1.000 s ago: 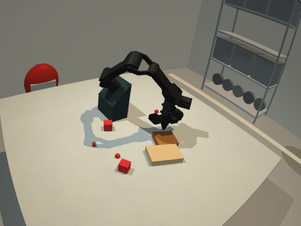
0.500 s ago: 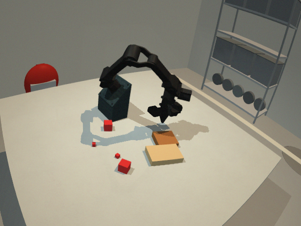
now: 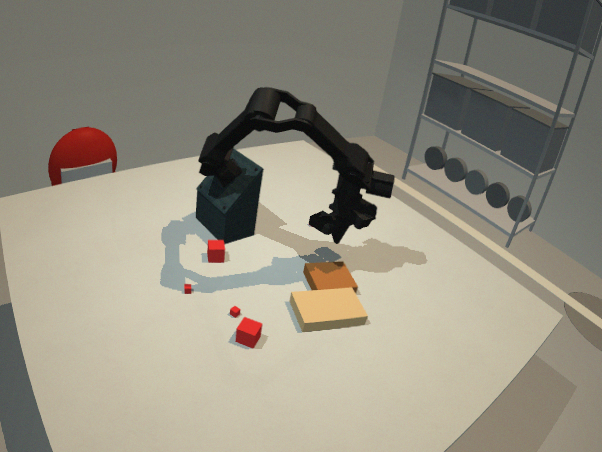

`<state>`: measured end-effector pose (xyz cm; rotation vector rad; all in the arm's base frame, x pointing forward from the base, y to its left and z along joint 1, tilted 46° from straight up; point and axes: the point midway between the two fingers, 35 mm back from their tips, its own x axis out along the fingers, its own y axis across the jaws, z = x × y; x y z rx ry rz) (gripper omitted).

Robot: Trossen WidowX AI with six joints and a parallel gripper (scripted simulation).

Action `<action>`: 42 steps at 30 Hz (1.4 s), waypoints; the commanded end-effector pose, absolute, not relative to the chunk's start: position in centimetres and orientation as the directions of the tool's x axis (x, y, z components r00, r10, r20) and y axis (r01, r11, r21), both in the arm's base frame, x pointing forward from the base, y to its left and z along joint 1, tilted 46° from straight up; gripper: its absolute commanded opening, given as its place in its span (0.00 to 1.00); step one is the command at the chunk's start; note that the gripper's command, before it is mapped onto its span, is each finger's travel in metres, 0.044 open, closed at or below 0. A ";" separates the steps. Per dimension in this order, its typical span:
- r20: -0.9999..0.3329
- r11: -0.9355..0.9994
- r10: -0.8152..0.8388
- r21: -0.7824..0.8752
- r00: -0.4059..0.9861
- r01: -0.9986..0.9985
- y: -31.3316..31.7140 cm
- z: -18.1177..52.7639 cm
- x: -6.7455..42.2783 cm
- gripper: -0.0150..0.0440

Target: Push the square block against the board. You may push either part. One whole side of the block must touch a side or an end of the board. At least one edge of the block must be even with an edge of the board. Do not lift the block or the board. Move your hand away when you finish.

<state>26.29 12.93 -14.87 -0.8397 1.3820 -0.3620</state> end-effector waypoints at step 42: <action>-0.699 0.069 -0.691 -0.320 0.186 -0.945 11.4 -18.5 36.8 0.25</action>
